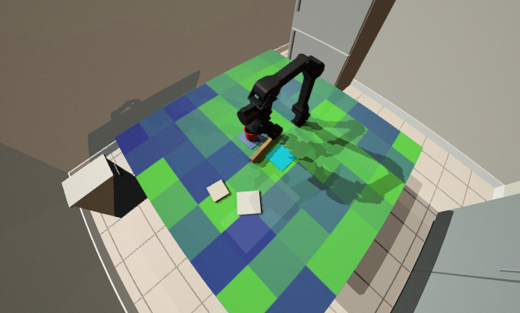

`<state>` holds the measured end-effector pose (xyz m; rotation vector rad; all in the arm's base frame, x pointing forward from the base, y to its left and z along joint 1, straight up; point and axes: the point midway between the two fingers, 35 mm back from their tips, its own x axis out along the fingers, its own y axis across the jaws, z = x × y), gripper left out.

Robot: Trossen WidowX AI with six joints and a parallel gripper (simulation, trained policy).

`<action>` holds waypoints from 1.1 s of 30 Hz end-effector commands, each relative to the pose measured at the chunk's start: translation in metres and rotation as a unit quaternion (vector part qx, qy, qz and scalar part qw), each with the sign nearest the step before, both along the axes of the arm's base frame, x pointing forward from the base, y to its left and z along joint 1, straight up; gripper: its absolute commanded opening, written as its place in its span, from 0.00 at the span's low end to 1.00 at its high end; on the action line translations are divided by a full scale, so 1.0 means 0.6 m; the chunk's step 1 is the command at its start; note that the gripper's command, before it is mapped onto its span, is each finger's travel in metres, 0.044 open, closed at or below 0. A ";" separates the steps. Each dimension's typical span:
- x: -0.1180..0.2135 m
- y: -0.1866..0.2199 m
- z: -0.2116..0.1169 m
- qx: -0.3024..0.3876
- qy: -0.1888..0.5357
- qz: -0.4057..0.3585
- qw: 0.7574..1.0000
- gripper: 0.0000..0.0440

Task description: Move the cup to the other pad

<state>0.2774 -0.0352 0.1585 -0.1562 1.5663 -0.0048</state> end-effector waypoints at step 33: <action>-0.025 -0.061 -0.175 0.021 0.081 0.118 0.990 0.11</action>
